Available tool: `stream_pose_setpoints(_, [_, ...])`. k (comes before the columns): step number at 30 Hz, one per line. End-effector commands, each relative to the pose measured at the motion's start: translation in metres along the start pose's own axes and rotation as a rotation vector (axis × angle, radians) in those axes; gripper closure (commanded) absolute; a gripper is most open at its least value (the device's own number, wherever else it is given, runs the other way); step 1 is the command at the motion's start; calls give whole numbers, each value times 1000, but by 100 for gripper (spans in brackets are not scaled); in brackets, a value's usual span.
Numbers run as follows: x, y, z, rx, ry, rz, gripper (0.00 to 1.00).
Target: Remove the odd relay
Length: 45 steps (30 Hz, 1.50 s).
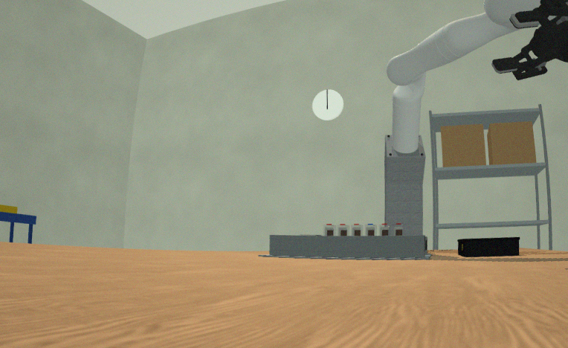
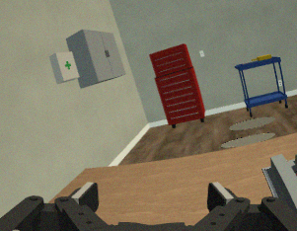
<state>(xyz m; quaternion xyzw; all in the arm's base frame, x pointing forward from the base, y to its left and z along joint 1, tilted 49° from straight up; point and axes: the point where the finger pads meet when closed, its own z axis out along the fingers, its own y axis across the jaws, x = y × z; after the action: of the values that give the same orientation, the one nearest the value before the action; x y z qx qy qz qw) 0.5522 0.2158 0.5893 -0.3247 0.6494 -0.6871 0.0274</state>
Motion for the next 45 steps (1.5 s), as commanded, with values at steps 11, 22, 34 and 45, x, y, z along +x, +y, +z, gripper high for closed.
stream_pose_setpoints(11, [1, -1, 0, 0, -1, 2, 0])
stream_pose_setpoints(22, [1, -1, 0, 0, -1, 2, 39])
stream_pose_setpoints(34, [1, -1, 0, 0, -1, 2, 39])
stream_pose_setpoints(45, [1, -1, 0, 0, -1, 2, 39])
